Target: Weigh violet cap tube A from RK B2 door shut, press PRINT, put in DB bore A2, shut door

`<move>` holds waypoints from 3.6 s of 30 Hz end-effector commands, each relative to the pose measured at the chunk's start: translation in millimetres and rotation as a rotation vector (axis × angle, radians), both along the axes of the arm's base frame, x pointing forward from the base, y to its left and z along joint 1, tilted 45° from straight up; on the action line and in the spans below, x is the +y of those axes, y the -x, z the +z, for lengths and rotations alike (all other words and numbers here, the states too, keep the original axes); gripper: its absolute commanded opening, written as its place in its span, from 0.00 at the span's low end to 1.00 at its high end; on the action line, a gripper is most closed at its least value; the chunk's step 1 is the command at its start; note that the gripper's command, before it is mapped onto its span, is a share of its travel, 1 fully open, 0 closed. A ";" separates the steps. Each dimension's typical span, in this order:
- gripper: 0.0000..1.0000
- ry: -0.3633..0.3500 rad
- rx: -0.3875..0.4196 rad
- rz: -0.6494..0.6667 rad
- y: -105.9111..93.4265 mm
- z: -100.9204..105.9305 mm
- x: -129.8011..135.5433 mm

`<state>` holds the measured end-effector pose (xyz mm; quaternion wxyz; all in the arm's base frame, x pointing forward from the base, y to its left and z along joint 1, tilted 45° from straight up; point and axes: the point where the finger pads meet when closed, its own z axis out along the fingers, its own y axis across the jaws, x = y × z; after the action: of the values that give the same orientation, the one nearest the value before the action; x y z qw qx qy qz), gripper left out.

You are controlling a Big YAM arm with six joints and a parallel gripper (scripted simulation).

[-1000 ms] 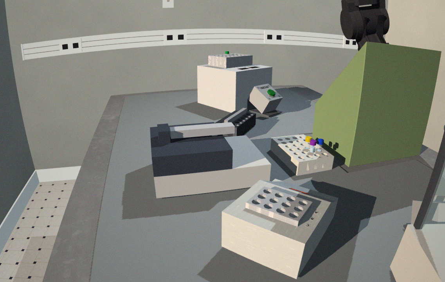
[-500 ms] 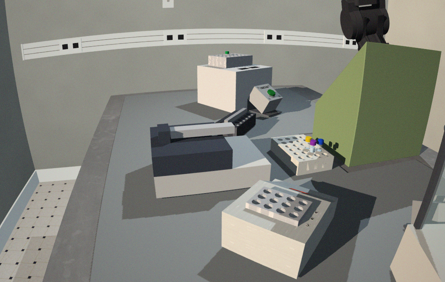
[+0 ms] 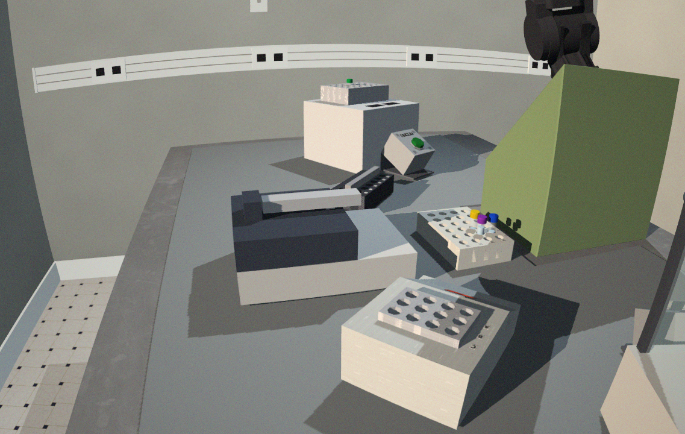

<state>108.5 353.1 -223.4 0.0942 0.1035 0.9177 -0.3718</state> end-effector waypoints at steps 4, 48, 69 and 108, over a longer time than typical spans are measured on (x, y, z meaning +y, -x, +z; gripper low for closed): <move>0.30 0.001 0.005 -0.001 -5.2 -14.2 -9.6; 0.30 -0.035 -0.009 0.001 -9.7 -39.6 -21.6; 0.30 -0.035 -0.009 0.001 -9.7 -39.6 -21.6; 0.06 -0.035 -0.009 0.001 -9.7 -39.6 -21.6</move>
<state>114.5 314.2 -263.3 0.0946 0.1059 0.9172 -0.3722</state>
